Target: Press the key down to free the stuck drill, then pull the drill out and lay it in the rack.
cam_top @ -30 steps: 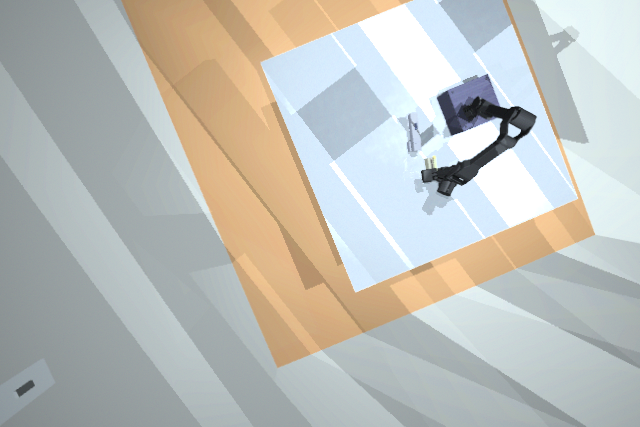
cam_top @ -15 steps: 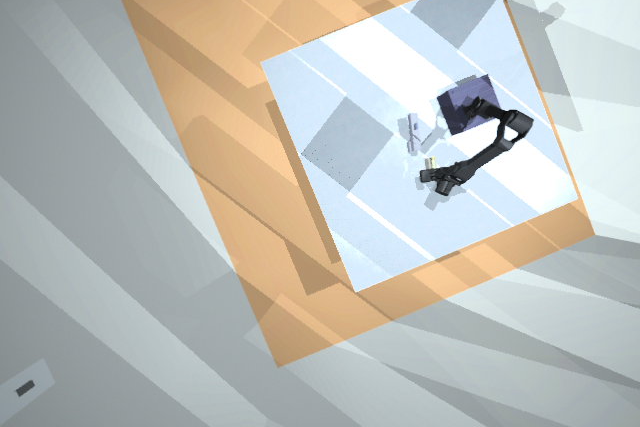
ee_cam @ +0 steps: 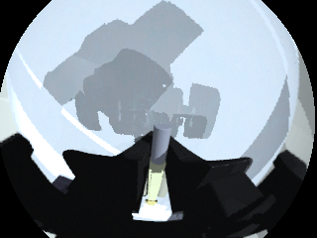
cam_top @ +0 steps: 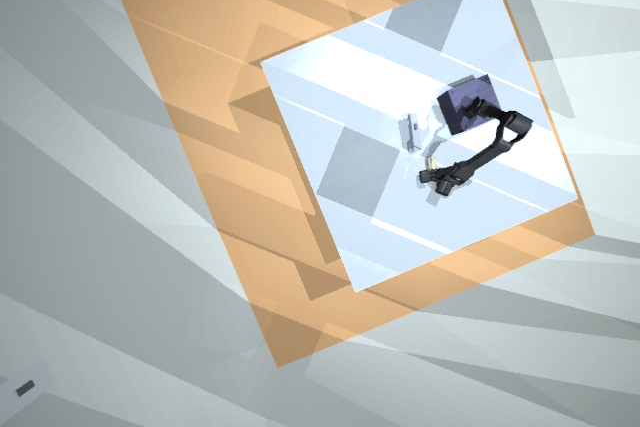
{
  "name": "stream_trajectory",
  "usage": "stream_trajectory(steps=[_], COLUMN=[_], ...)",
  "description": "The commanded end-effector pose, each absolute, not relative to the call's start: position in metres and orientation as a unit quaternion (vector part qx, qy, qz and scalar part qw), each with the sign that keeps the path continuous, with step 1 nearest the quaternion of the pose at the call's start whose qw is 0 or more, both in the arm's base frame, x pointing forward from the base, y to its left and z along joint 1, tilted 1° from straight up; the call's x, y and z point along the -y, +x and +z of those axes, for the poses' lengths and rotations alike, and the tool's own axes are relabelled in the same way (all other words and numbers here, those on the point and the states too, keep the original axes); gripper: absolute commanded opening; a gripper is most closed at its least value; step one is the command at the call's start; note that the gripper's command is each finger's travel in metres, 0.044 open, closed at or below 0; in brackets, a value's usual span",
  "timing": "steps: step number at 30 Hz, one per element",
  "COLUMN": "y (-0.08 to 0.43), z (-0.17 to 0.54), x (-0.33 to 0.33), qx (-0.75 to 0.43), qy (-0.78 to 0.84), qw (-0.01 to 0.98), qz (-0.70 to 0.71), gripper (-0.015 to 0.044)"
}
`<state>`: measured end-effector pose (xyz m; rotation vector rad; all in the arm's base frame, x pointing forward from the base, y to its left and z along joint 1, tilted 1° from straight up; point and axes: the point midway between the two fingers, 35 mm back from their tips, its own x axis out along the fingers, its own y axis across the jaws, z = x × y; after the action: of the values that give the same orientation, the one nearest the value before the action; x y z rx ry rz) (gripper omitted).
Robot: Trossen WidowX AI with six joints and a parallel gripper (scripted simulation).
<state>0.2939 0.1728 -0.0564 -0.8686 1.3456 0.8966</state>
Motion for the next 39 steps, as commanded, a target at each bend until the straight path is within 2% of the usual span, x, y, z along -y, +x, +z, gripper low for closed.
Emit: stream_trajectory(steps=[1, 3, 20, 39], y=[0.291, 0.291, 0.294, 0.293], z=[-0.063, -0.063, -0.057, 0.019], x=[-0.17, -0.169, -0.173, -0.171], qx=[-0.588, -0.588, -0.581, -0.587], qy=[-0.376, -0.376, -0.376, -0.376], qw=[0.604, 0.604, 0.608, 0.604], qz=[0.385, 0.385, 0.388, 0.385], gripper=[0.0, 0.0, 0.044, 0.044])
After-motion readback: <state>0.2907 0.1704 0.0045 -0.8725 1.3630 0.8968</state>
